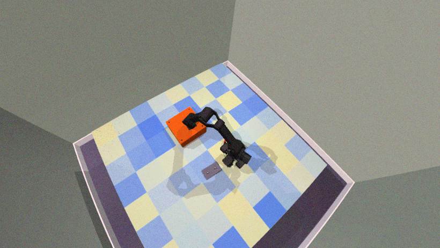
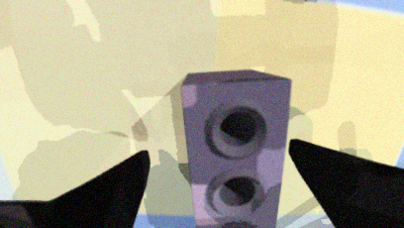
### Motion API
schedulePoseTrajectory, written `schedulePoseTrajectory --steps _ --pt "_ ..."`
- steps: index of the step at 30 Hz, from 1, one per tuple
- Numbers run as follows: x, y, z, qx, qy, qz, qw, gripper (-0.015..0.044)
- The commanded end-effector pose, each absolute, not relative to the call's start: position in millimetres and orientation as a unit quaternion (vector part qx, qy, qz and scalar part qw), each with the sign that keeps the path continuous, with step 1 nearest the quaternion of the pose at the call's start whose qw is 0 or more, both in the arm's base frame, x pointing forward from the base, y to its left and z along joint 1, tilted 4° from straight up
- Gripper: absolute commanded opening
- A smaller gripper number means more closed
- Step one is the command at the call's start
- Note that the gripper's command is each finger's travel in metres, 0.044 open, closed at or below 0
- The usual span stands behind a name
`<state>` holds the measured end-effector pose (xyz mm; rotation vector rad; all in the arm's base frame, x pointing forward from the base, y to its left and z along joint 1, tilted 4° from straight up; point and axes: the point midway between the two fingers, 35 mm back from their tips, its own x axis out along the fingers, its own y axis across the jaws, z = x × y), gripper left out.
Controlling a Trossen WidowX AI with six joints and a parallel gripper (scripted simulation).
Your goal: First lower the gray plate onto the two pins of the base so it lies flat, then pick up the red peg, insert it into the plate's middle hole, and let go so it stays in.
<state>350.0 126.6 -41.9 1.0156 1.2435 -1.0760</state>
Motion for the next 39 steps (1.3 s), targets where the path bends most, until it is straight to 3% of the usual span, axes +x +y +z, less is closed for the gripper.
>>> schedulePoseTrajectory --steps 1,12,23,26,39 --pt "347 126 -48 0.429 0.533 -0.459 0.566 0.0440" --pt "347 126 -48 0.429 0.533 -0.459 0.566 0.0151" --pt "347 126 -48 0.429 0.533 -0.459 0.566 0.0078" --pt "347 127 -47 0.428 0.534 -0.456 0.569 0.0000" --pt "355 135 -18 0.424 0.539 -0.438 0.581 0.0000"
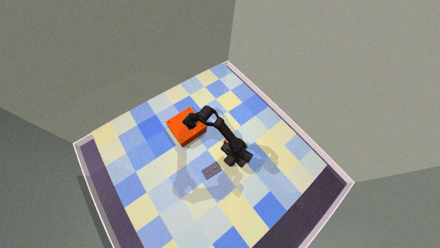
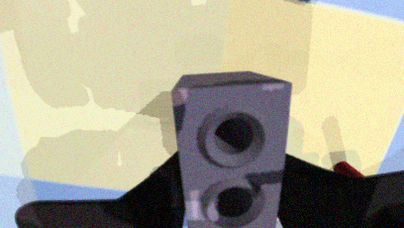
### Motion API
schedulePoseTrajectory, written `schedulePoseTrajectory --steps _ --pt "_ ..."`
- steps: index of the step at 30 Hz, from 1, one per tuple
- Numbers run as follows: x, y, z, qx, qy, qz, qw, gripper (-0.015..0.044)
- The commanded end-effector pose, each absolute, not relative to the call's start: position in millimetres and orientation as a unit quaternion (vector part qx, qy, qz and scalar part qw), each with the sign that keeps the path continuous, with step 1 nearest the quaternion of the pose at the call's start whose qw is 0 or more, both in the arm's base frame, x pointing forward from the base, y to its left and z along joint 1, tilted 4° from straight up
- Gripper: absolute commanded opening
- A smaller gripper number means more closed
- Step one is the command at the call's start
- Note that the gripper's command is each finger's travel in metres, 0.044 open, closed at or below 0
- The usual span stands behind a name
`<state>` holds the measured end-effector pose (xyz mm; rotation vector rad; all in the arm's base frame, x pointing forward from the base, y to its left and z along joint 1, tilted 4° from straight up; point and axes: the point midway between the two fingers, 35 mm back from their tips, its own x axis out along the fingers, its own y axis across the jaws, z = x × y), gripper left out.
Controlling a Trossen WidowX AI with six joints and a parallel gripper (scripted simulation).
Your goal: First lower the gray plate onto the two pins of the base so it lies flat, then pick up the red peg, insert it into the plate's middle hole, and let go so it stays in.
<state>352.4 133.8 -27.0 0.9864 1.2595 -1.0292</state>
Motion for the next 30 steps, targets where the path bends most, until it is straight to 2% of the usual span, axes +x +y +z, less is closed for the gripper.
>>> schedulePoseTrajectory --steps 1,30 --pt "356 135 -15 0.424 0.539 -0.439 0.580 0.0000" --pt "358 132 76 0.429 0.534 -0.456 0.569 0.0000"
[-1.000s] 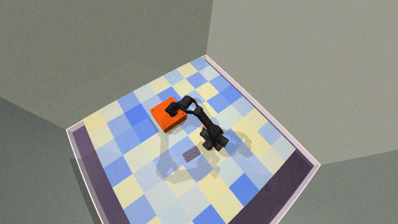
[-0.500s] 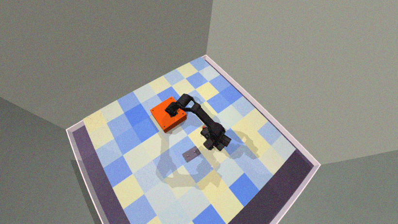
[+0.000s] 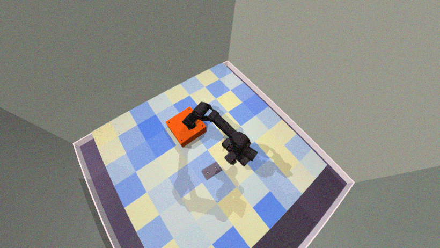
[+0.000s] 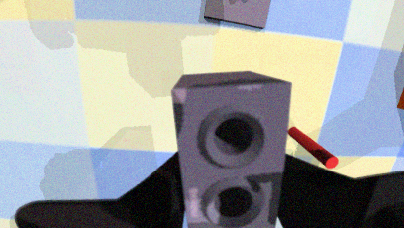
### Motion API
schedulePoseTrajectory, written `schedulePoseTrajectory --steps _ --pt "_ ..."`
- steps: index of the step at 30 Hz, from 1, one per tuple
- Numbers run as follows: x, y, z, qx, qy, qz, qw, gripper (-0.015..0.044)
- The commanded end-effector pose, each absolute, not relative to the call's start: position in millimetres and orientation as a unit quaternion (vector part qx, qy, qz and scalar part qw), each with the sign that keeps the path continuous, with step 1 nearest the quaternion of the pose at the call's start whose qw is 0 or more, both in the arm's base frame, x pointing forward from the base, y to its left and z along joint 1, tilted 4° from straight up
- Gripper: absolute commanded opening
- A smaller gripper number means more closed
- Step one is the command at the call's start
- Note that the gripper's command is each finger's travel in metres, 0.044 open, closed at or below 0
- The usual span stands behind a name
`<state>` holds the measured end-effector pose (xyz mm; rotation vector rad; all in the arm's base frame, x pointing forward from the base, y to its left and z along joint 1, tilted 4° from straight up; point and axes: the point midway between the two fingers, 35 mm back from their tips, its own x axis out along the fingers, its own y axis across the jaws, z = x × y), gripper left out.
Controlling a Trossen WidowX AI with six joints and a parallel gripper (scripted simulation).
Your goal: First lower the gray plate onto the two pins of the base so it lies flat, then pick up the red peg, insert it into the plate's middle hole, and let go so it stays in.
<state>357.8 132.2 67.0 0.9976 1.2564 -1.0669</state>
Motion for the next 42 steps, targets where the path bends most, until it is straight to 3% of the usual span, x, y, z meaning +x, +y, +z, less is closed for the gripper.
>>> schedulePoseTrajectory --steps 1,42 --pt "357 132 80 0.429 0.534 -0.457 0.568 0.0000" --pt "361 24 41 0.464 0.500 -0.494 0.539 0.0000"
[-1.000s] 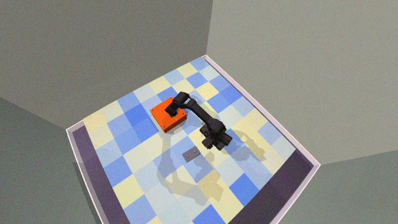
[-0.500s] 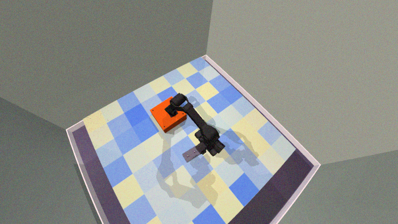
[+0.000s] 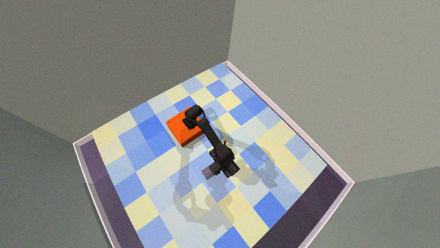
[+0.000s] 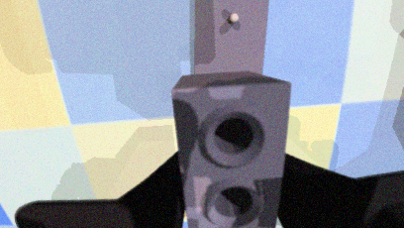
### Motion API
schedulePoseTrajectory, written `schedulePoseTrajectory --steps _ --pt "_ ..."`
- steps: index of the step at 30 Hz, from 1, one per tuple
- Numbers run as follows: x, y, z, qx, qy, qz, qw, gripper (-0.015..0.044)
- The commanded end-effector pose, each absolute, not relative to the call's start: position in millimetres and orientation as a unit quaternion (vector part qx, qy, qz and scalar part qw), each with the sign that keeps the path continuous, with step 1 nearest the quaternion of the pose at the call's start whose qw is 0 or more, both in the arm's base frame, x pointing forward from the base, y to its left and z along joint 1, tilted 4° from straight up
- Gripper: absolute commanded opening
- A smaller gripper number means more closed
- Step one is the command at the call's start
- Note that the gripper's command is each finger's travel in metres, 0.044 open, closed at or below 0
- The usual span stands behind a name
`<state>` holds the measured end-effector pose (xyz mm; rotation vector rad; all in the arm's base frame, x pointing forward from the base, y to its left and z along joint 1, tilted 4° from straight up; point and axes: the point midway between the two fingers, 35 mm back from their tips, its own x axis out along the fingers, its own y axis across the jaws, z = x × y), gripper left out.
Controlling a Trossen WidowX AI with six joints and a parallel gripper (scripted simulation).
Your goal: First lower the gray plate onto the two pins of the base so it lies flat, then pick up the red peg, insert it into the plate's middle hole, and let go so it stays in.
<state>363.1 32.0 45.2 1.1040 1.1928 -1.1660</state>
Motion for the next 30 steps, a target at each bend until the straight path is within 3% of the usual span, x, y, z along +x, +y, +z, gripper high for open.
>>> schedulePoseTrajectory --steps 1,30 --pt "360 21 39 0.465 0.499 -0.495 0.539 0.0000" --pt "346 -32 16 0.481 0.481 -0.513 0.523 0.0000"
